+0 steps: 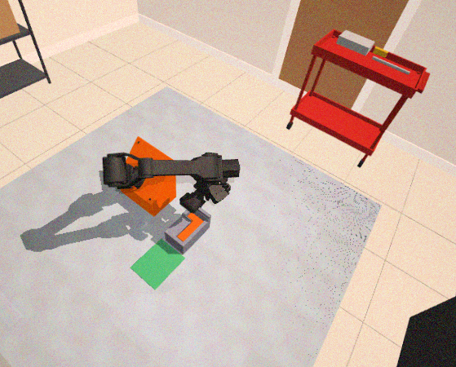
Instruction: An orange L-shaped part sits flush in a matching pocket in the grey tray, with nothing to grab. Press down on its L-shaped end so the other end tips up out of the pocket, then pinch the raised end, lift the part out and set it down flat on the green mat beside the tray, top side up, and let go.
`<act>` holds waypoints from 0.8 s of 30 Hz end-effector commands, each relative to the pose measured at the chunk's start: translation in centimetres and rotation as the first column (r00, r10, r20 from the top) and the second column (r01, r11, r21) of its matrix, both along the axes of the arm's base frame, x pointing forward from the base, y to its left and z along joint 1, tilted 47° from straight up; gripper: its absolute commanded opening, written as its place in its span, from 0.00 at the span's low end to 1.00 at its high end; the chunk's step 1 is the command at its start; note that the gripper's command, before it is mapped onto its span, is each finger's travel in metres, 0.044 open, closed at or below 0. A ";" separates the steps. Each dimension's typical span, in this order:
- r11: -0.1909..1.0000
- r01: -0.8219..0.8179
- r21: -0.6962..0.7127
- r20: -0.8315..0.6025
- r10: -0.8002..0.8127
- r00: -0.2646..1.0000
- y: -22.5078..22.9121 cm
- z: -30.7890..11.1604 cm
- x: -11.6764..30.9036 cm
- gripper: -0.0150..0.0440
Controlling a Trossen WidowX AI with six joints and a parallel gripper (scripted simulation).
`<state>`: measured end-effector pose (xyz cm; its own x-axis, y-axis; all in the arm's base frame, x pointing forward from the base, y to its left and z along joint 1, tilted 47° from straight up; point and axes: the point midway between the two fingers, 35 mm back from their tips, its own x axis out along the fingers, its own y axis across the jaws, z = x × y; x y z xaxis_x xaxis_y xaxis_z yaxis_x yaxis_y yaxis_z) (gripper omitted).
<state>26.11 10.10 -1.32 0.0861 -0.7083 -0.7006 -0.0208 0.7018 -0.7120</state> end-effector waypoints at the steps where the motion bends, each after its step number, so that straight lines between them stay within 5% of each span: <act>1: 1.000 0.006 -0.013 -0.013 -0.006 1.000 -3.0 -2.4 0.2 0.56; 24: 1.000 0.007 -0.016 -0.012 -0.007 1.000 -6.3 -5.3 0.3 0.56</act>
<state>26.43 4.36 -6.23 0.0727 -0.7171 -0.6932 -0.0203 0.6938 -0.7198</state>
